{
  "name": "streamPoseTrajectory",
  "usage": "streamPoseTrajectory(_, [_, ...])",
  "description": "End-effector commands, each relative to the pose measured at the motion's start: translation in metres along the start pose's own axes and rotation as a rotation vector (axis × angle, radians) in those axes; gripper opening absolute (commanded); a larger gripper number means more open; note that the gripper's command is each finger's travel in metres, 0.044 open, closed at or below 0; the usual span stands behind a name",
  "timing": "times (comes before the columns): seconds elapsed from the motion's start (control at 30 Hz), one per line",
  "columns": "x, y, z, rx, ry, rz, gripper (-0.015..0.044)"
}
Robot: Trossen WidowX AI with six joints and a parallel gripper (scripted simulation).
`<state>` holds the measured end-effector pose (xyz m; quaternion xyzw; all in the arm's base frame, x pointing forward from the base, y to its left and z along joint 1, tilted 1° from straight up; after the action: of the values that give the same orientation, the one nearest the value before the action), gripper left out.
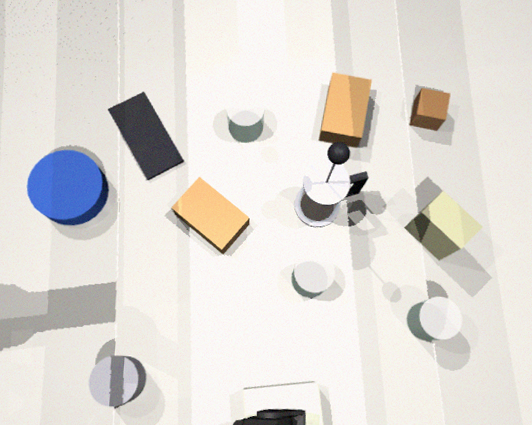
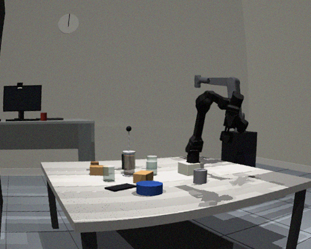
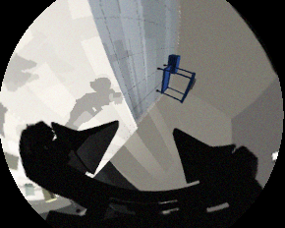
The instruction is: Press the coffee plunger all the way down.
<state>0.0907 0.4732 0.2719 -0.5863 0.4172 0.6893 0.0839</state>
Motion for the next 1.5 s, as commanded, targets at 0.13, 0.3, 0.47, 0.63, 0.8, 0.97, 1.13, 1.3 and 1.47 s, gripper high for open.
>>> streamPoseTrajectory(0.13, [-0.024,-0.011,-0.132,0.157,-0.374,0.005,0.044])
streamPoseTrajectory(0.3, [-0.024,-0.001,-0.206,0.232,-0.567,0.015,0.044])
streamPoseTrajectory(0.47, [-0.021,0.022,-0.285,0.34,-0.835,-0.039,0.044])
streamPoseTrajectory(0.63, [-0.01,0.058,-0.353,0.444,-1.094,-0.128,0.044])
streamPoseTrajectory(0.8, [0.013,0.11,-0.414,0.55,-1.382,-0.251,0.044])
streamPoseTrajectory(0.97, [0.043,0.171,-0.458,0.649,-1.669,-0.421,0.044])
streamPoseTrajectory(1.13, [0.075,0.229,-0.481,0.726,-1.937,-0.635,0.044])
streamPoseTrajectory(1.3, [0.103,0.277,-0.488,0.766,-2.141,-0.857,0.044])
streamPoseTrajectory(1.47, [0.117,0.27,-0.489,0.767,-2.148,-0.866,0.044])
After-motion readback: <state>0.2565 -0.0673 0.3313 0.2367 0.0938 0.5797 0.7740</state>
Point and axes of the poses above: the point midway between the two fingers, 35 mm back from their tips, its own y axis back along the fingers, its own x axis across the jaws, z = x × y, the point moved 6 cm from there along y, back along the fingers, and after that the axes turned 10 degrees about -y, right-handed, at the moved point
